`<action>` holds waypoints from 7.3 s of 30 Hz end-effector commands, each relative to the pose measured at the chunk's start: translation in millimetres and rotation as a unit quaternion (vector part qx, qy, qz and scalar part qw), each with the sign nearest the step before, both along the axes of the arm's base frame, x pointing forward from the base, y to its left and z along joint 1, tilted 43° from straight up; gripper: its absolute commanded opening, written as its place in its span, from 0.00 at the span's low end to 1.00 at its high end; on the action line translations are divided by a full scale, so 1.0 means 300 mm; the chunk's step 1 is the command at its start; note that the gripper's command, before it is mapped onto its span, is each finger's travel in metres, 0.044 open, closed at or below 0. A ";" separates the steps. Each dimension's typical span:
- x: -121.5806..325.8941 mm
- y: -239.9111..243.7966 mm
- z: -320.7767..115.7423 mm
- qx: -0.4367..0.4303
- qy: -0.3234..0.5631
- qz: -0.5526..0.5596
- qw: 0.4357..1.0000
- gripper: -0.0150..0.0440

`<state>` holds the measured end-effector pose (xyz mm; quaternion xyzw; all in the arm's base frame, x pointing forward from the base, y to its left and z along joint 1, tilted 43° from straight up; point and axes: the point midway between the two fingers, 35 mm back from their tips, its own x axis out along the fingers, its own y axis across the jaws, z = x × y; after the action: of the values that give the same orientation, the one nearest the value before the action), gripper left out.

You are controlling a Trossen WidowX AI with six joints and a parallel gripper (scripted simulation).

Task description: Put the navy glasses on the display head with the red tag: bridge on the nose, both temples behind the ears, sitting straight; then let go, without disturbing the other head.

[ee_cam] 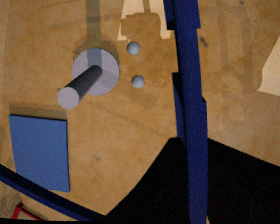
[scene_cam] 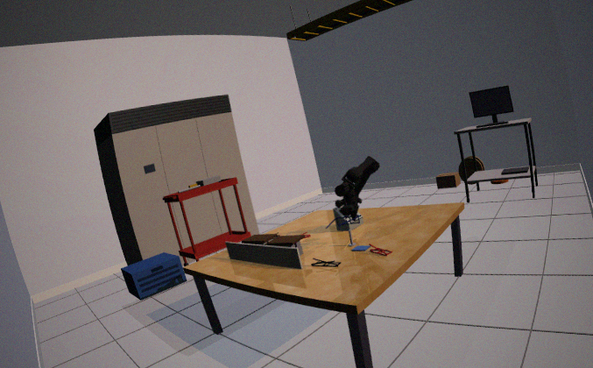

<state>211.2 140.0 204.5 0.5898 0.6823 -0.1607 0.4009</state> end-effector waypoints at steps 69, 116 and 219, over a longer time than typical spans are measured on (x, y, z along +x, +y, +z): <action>-0.007 0.042 -0.235 0.004 0.000 0.004 1.000 0.25; -0.008 0.009 -0.211 0.002 0.000 0.004 1.000 0.25; 0.186 -0.435 -0.563 -0.012 -0.337 0.372 0.865 0.25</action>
<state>267.2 6.7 38.0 0.3022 0.6722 0.2014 0.6452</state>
